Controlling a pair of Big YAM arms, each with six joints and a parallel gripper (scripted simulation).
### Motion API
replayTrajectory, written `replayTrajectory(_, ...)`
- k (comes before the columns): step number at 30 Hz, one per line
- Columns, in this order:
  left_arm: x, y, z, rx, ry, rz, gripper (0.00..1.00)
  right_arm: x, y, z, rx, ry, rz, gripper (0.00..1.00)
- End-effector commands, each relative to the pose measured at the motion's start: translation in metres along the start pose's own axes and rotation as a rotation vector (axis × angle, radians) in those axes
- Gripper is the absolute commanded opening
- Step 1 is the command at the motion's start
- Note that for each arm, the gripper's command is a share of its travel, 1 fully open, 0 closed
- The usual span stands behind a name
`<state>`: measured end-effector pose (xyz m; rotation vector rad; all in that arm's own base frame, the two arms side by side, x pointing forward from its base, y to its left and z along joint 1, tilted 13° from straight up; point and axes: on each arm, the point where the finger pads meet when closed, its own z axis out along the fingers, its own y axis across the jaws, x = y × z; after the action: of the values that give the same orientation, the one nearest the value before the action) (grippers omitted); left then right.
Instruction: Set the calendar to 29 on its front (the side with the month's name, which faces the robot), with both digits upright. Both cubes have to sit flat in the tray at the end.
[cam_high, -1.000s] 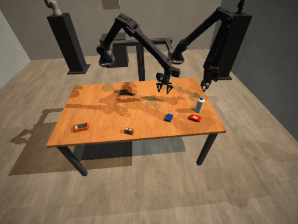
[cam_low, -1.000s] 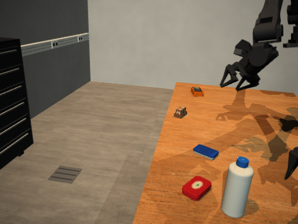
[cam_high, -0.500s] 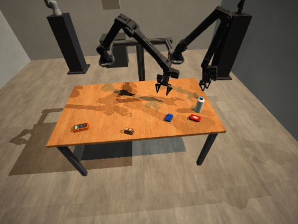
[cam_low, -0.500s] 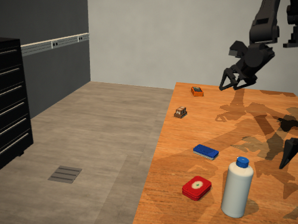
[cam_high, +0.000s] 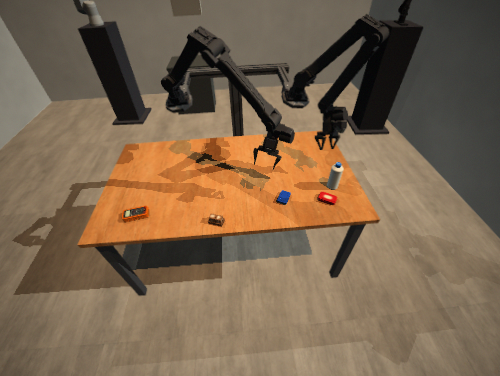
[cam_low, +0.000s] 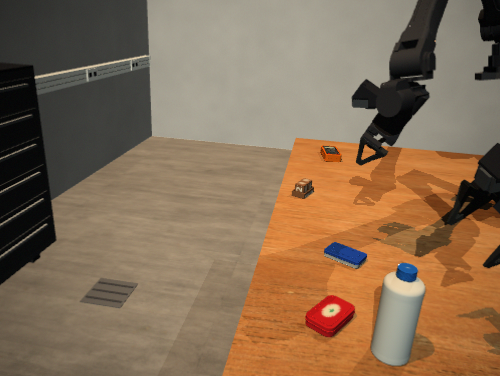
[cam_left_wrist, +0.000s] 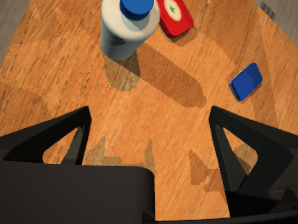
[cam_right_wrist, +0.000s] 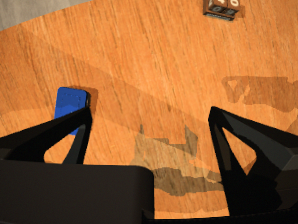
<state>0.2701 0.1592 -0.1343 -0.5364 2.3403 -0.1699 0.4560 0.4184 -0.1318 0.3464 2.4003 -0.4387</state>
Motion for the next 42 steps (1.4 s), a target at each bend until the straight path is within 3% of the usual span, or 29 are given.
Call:
replayTrajectory(1, 0.016, -0.033, -0.008, 0.038, -0.001, 0.032, 1.00, -0.003, -0.009, 0.023, -0.009, 0.018, -0.242, 1.00)
replayTrajectory(7, 0.023, -0.070, -0.015, 0.092, -0.027, 0.114, 1.00, -0.008, -0.021, 0.044, -0.015, 0.059, -0.471, 1.00)
replayTrajectory(11, 0.024, -0.080, -0.017, 0.107, -0.034, 0.134, 1.00, -0.012, -0.021, 0.044, -0.028, 0.062, -0.547, 1.00)
replayTrajectory(24, 0.037, -0.148, -0.029, 0.204, -0.075, 0.292, 1.00, -0.020, -0.048, 0.089, -0.076, 0.136, -0.987, 1.00)
replayTrajectory(26, 0.037, -0.148, -0.029, 0.204, -0.075, 0.292, 1.00, -0.020, -0.048, 0.089, -0.076, 0.136, -0.987, 1.00)
replayTrajectory(35, 0.040, -0.197, -0.038, 0.246, -0.109, 0.312, 1.00, -0.028, -0.068, 0.119, -0.154, 0.166, -1.366, 1.00)
replayTrajectory(40, 0.041, -0.214, -0.039, 0.271, -0.144, 0.504, 1.00, -0.031, -0.079, 0.134, -0.200, 0.171, -1.549, 1.00)
replayTrajectory(42, 0.046, -0.214, -0.039, 0.273, -0.125, 0.482, 1.00, -0.032, -0.080, 0.134, -0.203, 0.171, -1.562, 1.00)
